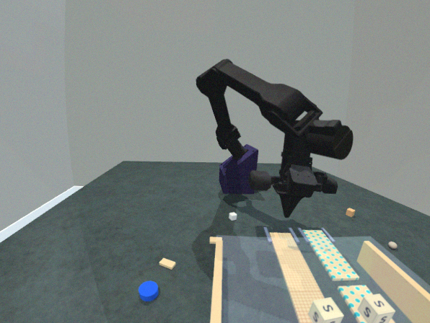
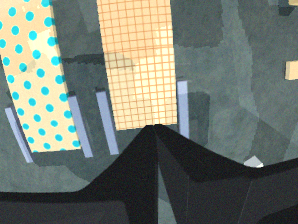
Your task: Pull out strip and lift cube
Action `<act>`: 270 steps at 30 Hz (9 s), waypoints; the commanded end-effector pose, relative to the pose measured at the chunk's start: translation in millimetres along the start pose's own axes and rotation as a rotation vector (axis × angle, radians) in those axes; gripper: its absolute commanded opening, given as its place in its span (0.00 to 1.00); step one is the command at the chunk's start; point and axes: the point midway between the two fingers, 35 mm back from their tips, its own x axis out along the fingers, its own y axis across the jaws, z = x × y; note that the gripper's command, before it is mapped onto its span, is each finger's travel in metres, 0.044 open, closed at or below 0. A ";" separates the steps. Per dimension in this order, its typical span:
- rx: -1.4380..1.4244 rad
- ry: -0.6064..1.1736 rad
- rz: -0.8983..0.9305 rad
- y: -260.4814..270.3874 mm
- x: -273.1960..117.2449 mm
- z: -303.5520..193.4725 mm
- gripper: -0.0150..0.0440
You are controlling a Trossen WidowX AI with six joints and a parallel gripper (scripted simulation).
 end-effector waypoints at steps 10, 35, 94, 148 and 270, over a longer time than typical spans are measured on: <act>-0.004 0.002 0.000 1.2 22.3 0.5 0.25; -0.004 0.002 -0.003 2.0 62.0 0.2 0.25; -0.004 0.002 -0.003 3.0 65.8 -12.3 0.25; -0.008 0.007 -0.003 1.4 68.3 -96.2 0.25; -0.158 0.008 0.000 2.3 20.4 -130.0 0.88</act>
